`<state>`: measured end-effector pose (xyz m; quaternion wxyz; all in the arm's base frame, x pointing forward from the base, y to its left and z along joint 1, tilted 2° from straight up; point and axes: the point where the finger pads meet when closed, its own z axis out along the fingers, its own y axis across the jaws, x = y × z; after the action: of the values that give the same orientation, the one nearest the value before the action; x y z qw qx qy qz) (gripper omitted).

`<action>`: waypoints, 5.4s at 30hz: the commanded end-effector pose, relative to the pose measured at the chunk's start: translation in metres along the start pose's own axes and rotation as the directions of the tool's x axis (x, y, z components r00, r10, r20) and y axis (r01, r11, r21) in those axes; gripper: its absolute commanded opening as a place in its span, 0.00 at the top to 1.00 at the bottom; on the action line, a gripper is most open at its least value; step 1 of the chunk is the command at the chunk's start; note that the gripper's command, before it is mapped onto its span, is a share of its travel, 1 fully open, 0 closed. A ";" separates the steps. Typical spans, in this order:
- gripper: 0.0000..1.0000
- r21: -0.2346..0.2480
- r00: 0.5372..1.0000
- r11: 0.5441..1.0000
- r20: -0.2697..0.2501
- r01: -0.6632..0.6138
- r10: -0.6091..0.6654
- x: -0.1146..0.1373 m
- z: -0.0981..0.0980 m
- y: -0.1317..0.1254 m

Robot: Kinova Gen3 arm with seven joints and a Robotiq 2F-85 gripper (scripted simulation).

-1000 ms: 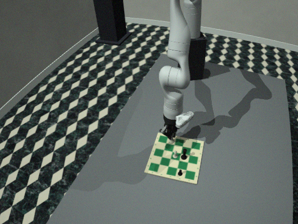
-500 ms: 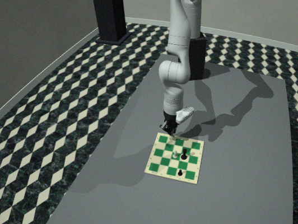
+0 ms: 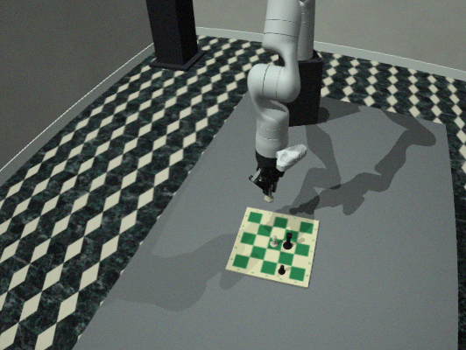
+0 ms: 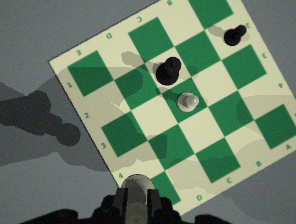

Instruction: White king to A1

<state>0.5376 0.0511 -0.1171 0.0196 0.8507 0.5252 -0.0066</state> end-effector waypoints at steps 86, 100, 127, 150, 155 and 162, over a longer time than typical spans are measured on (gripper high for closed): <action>1.00 -0.012 0.848 0.848 -0.002 0.530 -0.530 0.180 0.058 0.071; 1.00 -0.012 0.848 0.848 -0.002 0.530 -0.530 0.180 0.086 0.072; 1.00 -0.012 0.848 0.848 -0.002 0.530 -0.530 0.180 0.086 0.072; 1.00 -0.012 0.848 0.848 -0.002 0.530 -0.530 0.180 0.086 0.072; 1.00 -0.012 0.848 0.848 -0.002 0.529 -0.530 0.180 0.086 0.072; 1.00 -0.012 0.848 0.848 -0.002 0.529 -0.529 0.180 0.086 0.072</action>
<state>0.6823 0.1756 -0.2088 0.0196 0.6732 0.7392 -0.0081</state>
